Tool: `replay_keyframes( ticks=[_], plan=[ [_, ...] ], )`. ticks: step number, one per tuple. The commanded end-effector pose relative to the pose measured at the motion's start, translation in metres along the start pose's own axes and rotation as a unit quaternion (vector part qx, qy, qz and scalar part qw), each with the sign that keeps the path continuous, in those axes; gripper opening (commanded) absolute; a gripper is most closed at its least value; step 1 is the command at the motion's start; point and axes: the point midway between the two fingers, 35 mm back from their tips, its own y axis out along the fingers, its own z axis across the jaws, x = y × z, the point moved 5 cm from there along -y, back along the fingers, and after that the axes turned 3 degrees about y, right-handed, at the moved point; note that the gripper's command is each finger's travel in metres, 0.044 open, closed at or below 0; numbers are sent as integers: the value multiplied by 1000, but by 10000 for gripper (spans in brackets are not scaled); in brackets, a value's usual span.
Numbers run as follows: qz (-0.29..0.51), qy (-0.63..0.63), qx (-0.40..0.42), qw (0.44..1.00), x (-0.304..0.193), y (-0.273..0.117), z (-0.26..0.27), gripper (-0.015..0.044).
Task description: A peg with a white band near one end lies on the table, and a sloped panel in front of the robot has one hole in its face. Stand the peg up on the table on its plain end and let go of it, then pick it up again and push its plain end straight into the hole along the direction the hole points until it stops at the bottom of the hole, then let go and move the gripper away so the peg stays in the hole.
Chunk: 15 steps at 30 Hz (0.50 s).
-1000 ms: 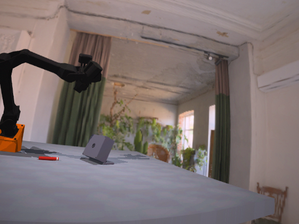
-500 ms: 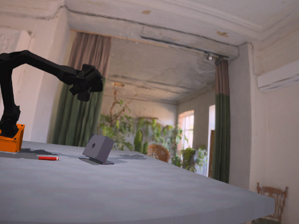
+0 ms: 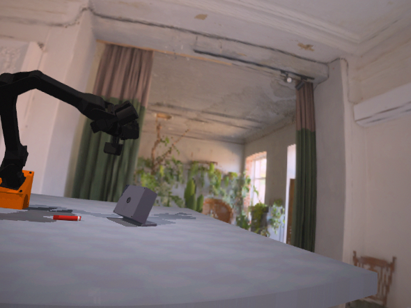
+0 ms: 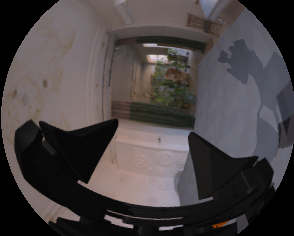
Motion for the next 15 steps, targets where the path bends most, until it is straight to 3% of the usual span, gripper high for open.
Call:
replay_keyframes(
  ticks=[1,15],
  plan=[
    [-17,-10,-56,998,0,0,-17,440],
    [-41,-55,-251,966,-2,-11,-71,440]
  ],
)
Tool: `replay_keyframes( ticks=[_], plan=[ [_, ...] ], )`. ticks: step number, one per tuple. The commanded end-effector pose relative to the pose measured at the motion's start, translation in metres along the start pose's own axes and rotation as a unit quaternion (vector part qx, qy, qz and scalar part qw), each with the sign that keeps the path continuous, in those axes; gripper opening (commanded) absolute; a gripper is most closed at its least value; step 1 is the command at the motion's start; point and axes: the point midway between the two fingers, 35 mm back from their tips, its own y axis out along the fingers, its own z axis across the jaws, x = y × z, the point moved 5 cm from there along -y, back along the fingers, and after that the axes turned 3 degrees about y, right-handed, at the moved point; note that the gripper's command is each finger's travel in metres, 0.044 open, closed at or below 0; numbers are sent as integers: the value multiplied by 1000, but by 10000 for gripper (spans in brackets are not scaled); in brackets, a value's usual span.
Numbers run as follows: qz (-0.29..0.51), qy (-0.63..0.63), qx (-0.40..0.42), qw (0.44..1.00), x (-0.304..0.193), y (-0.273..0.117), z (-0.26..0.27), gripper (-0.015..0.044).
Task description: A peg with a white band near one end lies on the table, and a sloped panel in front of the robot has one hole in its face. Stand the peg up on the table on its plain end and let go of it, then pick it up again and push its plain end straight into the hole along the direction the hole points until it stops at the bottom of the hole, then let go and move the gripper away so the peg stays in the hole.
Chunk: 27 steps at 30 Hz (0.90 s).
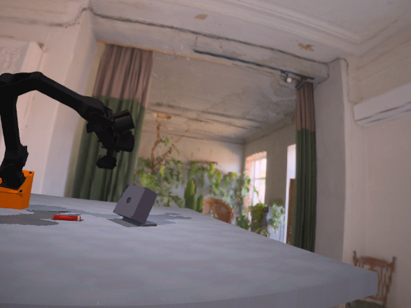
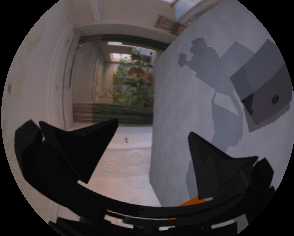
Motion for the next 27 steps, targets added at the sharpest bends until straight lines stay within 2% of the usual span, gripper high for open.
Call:
replay_keyframes(
  ticks=[1,14,27],
  plan=[
    [-1,-19,-60,998,-4,1,-17,440],
    [20,-90,-244,965,-15,-6,-65,440],
    [75,-177,-413,890,-26,-27,-105,440]
  ],
)
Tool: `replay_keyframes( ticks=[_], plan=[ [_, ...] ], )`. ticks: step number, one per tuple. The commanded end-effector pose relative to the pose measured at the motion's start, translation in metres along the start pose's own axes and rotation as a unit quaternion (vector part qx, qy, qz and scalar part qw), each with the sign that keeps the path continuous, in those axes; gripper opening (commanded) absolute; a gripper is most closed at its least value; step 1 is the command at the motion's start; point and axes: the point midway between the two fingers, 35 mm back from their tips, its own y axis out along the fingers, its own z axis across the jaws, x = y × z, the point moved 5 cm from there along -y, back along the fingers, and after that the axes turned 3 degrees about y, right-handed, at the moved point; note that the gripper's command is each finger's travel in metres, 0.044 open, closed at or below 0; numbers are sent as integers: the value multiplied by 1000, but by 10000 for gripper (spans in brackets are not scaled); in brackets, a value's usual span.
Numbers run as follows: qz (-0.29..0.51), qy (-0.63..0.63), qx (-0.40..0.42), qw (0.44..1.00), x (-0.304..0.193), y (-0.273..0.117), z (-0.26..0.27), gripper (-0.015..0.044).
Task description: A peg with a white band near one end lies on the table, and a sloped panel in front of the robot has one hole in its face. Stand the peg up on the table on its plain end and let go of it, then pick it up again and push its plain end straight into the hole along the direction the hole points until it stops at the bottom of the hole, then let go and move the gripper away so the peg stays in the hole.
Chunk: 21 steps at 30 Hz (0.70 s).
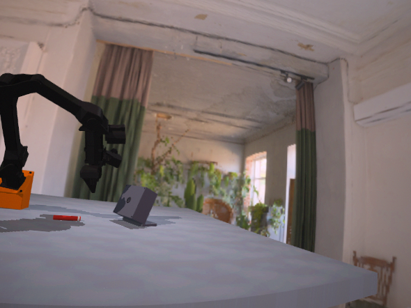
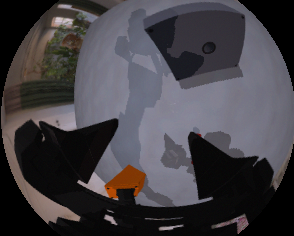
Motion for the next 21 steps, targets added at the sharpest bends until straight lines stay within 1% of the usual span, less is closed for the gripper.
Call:
replay_keyframes(
  ticks=[1,12,21],
  plan=[
    [19,-38,-56,998,-8,3,-12,440],
    [77,-142,-193,968,-26,1,-43,440],
    [81,-149,-201,965,-27,2,-45,440]
  ],
)
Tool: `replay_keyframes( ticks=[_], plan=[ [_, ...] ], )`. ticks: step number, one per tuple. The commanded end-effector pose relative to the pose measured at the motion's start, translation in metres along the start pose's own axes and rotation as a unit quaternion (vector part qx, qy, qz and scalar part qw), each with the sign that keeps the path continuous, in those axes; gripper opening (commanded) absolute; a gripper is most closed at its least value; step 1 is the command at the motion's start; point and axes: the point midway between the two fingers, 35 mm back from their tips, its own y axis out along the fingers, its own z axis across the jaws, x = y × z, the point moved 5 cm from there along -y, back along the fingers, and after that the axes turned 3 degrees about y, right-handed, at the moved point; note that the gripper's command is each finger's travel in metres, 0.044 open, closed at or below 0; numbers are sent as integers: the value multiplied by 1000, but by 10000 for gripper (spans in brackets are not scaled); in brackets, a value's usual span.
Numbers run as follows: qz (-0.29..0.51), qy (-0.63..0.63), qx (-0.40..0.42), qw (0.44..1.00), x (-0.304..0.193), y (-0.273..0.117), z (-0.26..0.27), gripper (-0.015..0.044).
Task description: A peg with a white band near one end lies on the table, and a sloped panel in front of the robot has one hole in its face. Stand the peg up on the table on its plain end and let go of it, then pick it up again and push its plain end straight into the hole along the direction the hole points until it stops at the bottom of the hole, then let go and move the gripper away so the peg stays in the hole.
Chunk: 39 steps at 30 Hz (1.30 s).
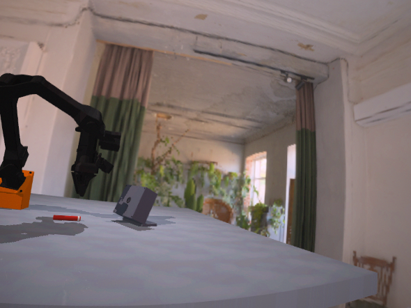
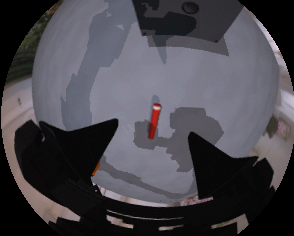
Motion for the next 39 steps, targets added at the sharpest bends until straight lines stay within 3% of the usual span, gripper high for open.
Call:
replay_keyframes(
  ticks=[1,39],
  plan=[
    [2,-5,-5,1000,-1,3,-1,440],
    [2,-5,-5,1000,0,64,-1,440]
  ],
)
